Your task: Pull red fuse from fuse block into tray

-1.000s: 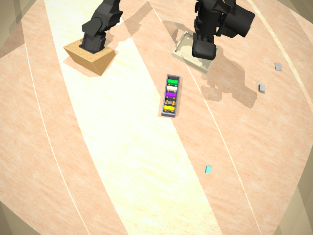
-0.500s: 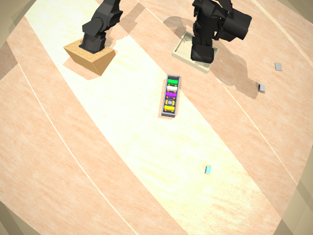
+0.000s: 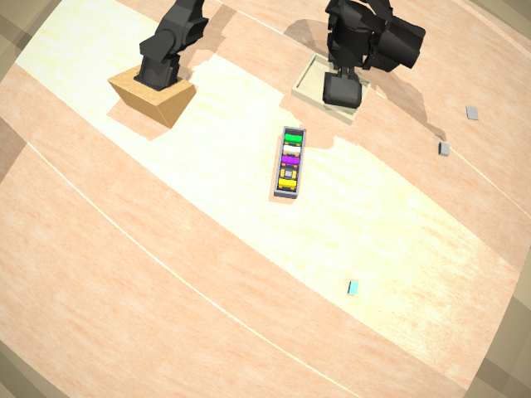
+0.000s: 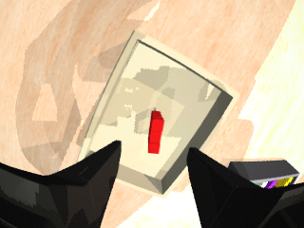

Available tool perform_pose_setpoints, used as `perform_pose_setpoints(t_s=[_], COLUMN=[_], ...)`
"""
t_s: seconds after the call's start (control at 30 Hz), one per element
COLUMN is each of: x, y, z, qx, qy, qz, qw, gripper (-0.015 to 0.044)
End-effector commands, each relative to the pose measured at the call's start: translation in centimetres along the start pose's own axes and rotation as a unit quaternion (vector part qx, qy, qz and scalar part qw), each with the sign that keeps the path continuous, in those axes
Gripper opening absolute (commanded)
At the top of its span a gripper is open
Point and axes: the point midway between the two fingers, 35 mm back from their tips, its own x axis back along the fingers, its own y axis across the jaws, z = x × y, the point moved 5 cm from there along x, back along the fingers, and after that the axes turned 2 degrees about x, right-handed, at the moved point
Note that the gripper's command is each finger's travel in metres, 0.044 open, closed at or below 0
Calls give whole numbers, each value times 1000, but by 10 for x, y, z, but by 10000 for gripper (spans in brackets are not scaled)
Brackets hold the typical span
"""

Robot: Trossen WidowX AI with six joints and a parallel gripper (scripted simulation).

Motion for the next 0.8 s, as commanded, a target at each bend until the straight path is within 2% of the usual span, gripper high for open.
perform_pose_setpoints(t_s=[0.0,0.03,0.2,0.77], x=[0,2,36,35], y=[0,0,0,-1], z=[0,0,1,2], qx=[1,0,-4,-8], qy=[0,0,2,3], qz=[0,0,-1,1], qw=[1000,1000,1000,1000], gripper=[315,330,330,330])
